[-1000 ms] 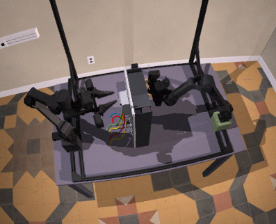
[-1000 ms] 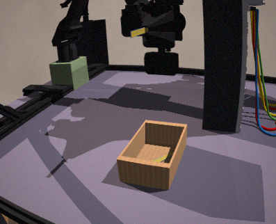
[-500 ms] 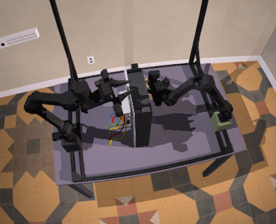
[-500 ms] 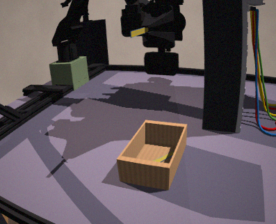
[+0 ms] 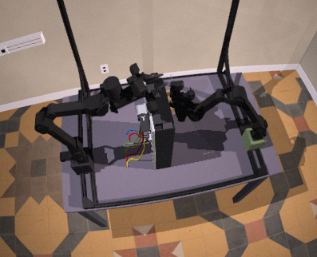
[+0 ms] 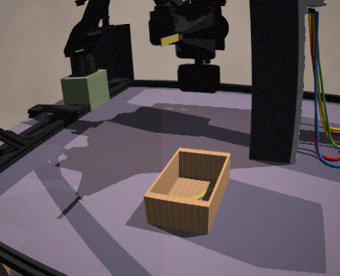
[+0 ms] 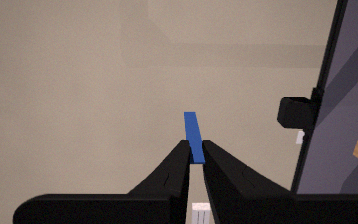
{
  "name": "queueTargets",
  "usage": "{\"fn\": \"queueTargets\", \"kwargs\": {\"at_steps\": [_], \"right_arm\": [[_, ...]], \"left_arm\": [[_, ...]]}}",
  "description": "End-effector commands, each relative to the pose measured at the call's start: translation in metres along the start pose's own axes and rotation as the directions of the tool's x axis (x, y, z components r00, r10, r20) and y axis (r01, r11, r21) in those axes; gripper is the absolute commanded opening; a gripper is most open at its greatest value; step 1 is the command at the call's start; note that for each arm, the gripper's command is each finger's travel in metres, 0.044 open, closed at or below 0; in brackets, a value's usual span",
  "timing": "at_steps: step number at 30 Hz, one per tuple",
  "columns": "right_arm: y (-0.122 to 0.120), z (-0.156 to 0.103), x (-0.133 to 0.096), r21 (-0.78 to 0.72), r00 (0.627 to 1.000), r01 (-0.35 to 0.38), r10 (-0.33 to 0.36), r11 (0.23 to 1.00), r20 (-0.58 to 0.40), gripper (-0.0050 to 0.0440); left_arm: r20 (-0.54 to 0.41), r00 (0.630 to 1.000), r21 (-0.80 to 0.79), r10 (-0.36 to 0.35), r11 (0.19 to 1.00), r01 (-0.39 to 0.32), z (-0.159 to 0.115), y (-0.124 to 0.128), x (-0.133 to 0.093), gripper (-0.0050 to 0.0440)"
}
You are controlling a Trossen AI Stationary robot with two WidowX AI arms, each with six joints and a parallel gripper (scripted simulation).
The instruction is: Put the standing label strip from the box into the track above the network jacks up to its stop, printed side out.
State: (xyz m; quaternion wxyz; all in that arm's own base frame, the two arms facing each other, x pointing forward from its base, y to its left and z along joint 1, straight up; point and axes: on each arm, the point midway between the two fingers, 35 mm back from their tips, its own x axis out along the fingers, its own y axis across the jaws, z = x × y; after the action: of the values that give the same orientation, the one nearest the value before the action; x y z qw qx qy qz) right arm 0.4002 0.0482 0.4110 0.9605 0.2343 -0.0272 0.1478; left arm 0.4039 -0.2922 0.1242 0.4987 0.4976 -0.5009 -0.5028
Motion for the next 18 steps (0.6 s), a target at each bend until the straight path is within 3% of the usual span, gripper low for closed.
{"fn": "queueTargets", "kwargs": {"at_steps": [1,11,15,18], "right_arm": [[0.017,0.002,0.018,0.032,0.999,-0.019,0.018,0.999,0.037,0.0160],[0.075,-0.046,0.058,0.155,0.997,-0.075,0.069,0.985,0.045,0.0160],[0.102,-0.068,0.069,0.207,0.995,-0.096,0.088,0.974,0.047,0.0160],[0.109,-0.073,0.071,0.216,0.994,-0.103,0.094,0.971,0.051,0.0160]], "left_arm": [[0.002,1.000,0.032,0.011,0.999,-0.011,0.000,0.013,0.000,-0.0050],[0.002,1.000,0.032,0.011,0.999,-0.011,0.000,0.013,0.000,-0.0050],[0.002,1.000,0.032,0.011,0.999,-0.011,0.000,0.013,0.000,-0.0050],[0.002,1.000,0.032,0.011,0.999,-0.011,0.000,0.013,0.000,-0.0050]]}}
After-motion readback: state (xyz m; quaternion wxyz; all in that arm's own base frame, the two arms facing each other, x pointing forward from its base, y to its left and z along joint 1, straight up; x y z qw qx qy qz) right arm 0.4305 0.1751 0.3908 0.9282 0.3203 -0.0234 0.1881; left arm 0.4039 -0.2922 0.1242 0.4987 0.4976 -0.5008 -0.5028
